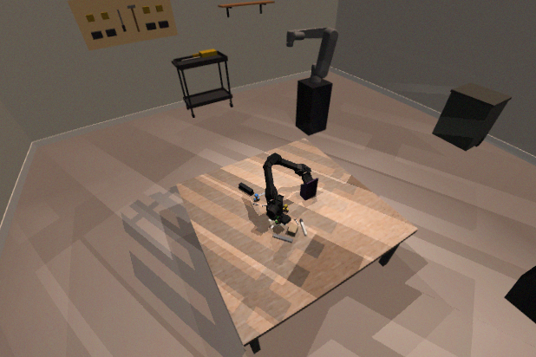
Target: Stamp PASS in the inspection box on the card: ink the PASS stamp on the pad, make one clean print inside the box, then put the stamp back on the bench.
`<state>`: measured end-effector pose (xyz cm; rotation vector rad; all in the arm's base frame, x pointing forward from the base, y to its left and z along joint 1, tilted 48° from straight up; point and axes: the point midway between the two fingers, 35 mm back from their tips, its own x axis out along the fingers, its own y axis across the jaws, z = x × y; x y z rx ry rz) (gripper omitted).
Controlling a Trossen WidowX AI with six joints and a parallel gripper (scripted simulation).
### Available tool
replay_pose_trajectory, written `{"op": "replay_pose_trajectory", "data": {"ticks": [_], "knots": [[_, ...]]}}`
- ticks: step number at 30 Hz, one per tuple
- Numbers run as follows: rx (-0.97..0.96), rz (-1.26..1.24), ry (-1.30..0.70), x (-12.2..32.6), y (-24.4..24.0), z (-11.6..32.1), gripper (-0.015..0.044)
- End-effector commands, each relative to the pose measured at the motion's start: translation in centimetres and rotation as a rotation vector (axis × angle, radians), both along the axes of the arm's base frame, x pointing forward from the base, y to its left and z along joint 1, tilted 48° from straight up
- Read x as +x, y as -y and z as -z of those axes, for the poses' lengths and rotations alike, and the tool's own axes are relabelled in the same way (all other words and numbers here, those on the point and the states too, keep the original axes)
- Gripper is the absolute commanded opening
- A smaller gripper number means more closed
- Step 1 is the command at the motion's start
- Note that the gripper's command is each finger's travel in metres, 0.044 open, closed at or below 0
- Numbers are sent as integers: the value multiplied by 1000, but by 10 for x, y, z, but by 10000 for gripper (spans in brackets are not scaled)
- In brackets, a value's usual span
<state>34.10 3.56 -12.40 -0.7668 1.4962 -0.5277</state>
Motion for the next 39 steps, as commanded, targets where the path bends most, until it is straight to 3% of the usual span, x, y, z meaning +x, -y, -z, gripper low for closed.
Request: {"op": "replay_pose_trajectory", "data": {"ticks": [1, 39], "knots": [[-5, -6, 0, 0, 2, 2, 0], [-6, -3, 3, 0, 9, 7, 0]]}}
